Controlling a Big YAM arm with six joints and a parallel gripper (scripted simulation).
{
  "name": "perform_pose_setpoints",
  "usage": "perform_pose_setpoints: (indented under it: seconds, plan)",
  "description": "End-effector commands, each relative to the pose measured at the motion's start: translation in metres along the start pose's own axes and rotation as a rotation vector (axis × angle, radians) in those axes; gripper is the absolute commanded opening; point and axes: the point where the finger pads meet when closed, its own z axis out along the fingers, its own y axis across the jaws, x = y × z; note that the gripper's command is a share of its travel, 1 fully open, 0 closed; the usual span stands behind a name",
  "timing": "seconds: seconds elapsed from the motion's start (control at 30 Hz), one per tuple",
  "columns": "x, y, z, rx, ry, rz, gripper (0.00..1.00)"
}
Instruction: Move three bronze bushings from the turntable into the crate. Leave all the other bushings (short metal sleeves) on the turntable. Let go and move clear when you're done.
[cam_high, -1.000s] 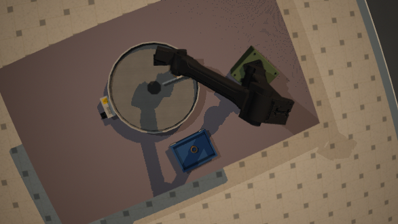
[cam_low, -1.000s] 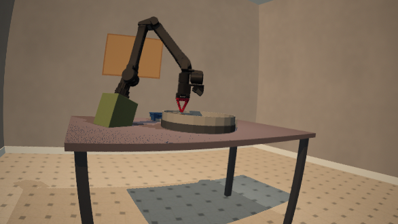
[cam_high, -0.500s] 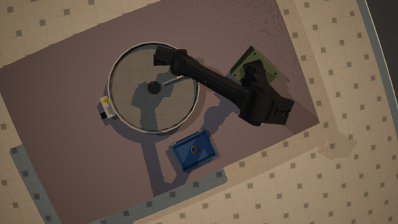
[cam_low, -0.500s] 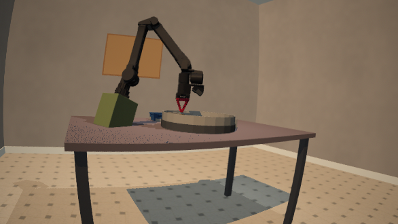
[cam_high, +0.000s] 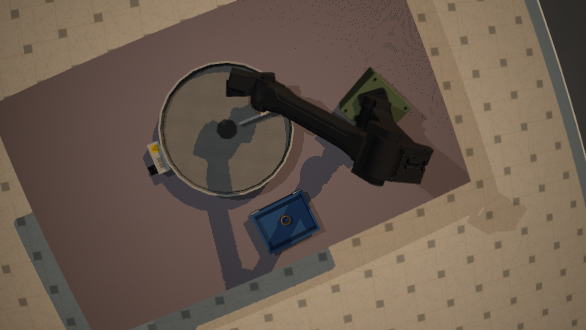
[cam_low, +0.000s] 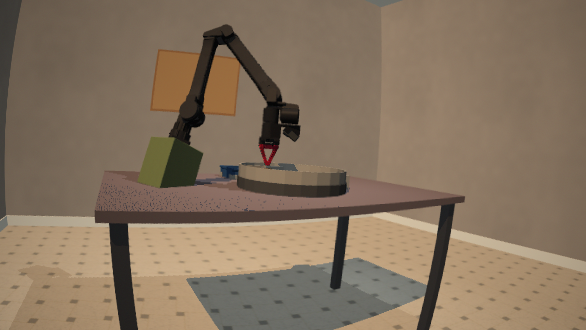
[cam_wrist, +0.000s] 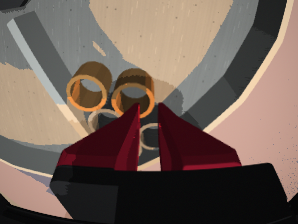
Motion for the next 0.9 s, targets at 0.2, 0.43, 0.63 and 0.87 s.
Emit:
perform_pose_setpoints:
  seconds: [0.2, 0.43, 0.63, 0.87]
  plan:
    - [-0.008, -0.005, -0.010, 0.013, -0.038, 0.014, 0.13]
    - [0.001, -0.001, 0.007, 0.002, -0.002, 0.012, 0.13]
    - [-0.001, 0.001, 0.012, 0.003, -0.006, 0.005, 0.13]
    - [-0.006, -0.002, 0.005, 0.009, -0.023, 0.009, 0.13]
